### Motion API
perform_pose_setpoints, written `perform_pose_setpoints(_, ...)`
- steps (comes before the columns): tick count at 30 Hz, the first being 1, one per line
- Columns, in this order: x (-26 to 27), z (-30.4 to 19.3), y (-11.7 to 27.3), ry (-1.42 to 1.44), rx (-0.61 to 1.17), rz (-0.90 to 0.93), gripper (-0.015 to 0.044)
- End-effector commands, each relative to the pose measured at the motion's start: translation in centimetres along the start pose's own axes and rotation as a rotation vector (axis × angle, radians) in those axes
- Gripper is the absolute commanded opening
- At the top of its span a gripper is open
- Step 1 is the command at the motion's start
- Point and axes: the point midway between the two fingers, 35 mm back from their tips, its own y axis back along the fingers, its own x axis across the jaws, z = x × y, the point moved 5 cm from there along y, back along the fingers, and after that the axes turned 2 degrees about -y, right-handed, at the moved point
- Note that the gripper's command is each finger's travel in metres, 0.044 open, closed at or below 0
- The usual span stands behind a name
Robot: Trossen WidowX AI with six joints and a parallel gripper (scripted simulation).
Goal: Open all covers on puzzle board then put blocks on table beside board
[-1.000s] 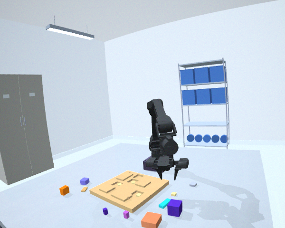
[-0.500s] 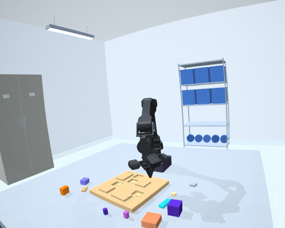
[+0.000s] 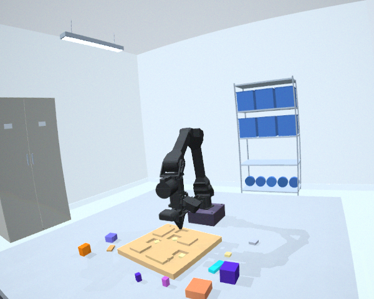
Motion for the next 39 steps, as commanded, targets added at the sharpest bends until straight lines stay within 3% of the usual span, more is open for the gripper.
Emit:
perform_pose_setpoints(1, 1.1, -2.4, 0.1, 0.251, 0.003, -0.009, 0.0)
perform_pose_setpoints(8, 2.5, -5.1, -0.1, 0.552, 0.007, -0.006, 0.0)
perform_pose_setpoints(17, 2.4, -5.1, -0.6, 0.552, 0.007, -0.006, 0.0)
perform_pose_setpoints(28, 2.6, -5.1, -5.1, 0.552, 0.007, -0.006, 0.0)
perform_pose_setpoints(39, 2.6, -5.1, -5.7, 0.552, 0.007, -0.006, 0.0)
